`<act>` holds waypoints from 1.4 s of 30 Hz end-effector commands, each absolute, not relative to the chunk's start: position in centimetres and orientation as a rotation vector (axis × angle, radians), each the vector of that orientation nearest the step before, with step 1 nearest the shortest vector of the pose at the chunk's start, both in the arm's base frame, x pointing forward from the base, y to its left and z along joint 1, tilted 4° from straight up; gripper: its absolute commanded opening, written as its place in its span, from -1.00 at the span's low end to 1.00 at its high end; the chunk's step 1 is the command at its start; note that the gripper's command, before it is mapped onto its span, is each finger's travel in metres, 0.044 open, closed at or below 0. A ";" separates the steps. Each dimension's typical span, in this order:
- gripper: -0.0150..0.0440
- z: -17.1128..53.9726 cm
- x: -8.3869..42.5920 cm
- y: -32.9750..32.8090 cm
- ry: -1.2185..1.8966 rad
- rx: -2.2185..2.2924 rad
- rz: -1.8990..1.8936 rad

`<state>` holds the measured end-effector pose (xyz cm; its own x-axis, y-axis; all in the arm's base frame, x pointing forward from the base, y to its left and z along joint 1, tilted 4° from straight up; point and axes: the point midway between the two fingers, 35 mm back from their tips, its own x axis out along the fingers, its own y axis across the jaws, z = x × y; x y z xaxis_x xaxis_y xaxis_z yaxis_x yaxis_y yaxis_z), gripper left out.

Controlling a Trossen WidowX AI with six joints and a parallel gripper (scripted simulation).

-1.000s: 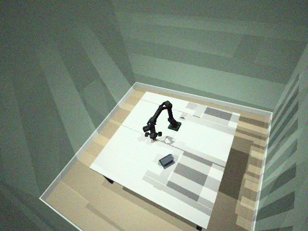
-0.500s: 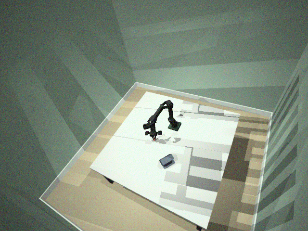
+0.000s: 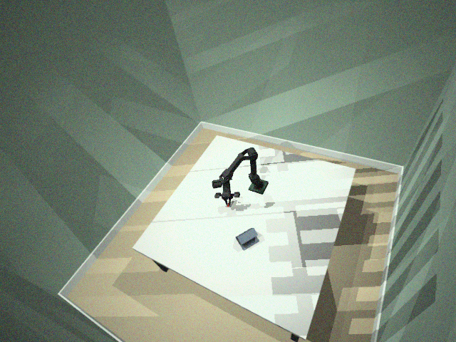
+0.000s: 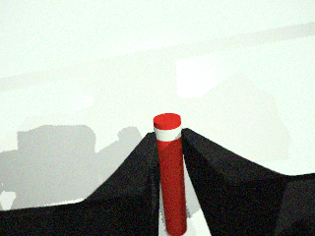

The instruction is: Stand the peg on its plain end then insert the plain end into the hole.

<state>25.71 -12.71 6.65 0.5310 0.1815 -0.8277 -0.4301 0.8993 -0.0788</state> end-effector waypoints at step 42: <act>-0.33 7.6 23.0 -13.9 0.561 -0.216 0.411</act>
